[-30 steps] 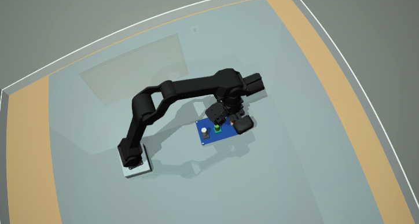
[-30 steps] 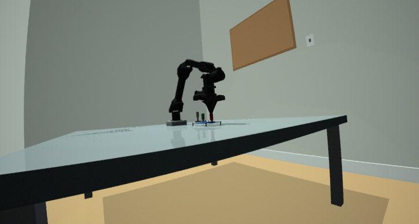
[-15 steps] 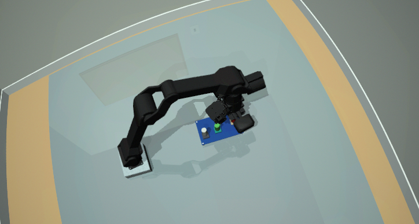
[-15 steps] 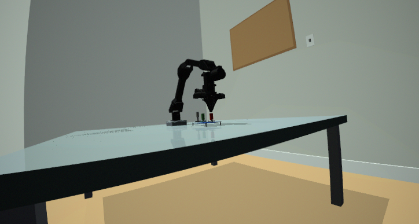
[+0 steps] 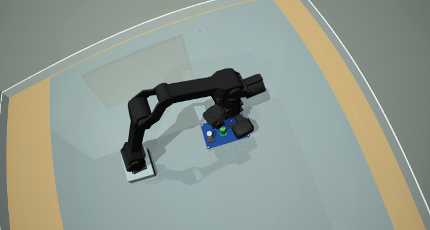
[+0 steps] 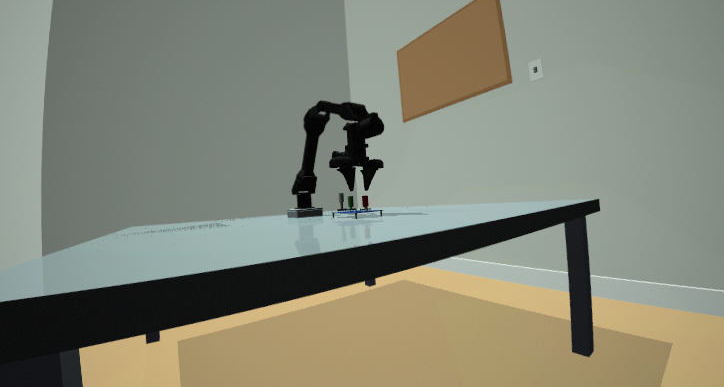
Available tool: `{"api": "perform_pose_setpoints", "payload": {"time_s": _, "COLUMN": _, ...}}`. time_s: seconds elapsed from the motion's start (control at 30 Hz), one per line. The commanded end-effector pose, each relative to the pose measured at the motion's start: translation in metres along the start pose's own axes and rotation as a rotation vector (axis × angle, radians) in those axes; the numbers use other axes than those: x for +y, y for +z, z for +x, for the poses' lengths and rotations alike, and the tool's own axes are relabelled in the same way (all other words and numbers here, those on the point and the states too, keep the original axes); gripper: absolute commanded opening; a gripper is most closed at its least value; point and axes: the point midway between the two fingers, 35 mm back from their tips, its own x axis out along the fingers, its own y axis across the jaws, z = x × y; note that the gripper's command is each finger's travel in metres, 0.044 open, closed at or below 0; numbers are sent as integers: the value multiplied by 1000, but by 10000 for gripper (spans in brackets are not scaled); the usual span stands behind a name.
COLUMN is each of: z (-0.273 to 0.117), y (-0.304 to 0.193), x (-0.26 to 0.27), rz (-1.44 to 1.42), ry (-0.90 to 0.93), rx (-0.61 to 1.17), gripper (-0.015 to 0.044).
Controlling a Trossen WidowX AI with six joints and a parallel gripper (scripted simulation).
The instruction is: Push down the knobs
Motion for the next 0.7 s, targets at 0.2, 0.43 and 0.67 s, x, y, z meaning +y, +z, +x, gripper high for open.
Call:
{"api": "perform_pose_setpoints", "payload": {"time_s": 0.2, "z": -22, "y": 112, "x": -14, "rz": 5, "ry": -4, "rx": -5, "gripper": 440}}
{"api": "perform_pose_setpoints", "payload": {"time_s": 0.43, "z": -14, "y": 169, "x": -20, "rz": 6, "ry": -5, "rx": -11, "gripper": 440}}
{"api": "perform_pose_setpoints", "payload": {"time_s": 0.67, "z": -14, "y": 169, "x": -20, "rz": 6, "ry": -5, "rx": -11, "gripper": 440}}
